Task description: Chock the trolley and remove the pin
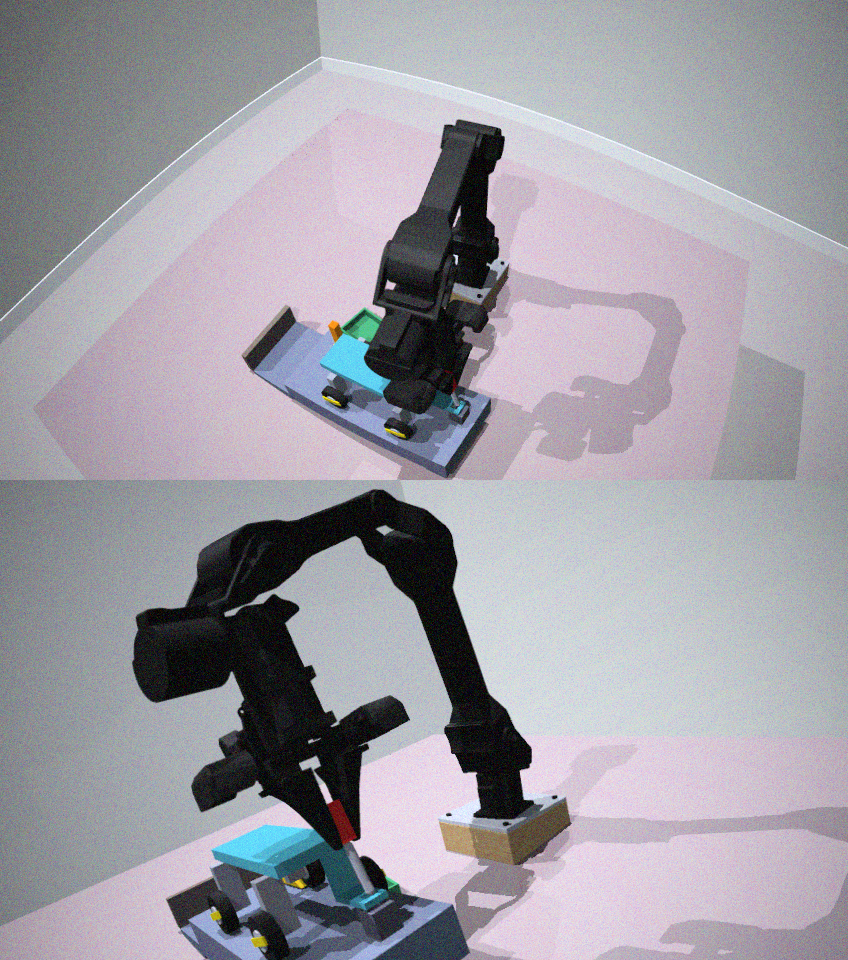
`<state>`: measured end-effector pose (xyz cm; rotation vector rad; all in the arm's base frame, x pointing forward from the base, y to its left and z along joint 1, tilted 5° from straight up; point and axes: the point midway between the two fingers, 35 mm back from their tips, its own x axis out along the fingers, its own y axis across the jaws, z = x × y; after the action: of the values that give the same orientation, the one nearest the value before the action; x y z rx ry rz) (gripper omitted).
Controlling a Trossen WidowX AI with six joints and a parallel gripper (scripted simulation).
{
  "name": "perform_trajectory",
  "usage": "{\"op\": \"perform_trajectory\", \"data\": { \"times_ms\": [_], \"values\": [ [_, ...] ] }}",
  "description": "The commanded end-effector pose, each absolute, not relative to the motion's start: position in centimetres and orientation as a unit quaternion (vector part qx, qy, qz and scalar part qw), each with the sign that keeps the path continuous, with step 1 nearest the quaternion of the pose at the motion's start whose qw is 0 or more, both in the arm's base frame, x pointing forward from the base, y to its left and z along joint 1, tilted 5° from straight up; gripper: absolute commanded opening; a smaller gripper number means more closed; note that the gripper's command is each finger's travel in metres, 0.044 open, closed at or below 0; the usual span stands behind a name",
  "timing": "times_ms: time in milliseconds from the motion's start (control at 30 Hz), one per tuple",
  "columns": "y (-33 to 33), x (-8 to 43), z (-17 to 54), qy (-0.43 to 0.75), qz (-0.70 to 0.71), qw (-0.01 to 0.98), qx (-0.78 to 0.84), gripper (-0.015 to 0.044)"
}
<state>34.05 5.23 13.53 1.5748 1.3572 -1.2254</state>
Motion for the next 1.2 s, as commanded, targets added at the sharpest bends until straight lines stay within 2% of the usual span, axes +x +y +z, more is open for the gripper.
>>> {"op": "perform_trajectory", "data": {
  "times_ms": [0,867,1167],
  "values": [
    [5.3,34.2,14.0,0.527,-0.470,0.358,0.611,0.0000],
    [8.2,34.9,15.1,0.527,-0.469,0.358,0.612,0.0000],
    [8.7,32.3,15.0,0.527,-0.469,0.357,0.612,0.0000]
  ]
}}
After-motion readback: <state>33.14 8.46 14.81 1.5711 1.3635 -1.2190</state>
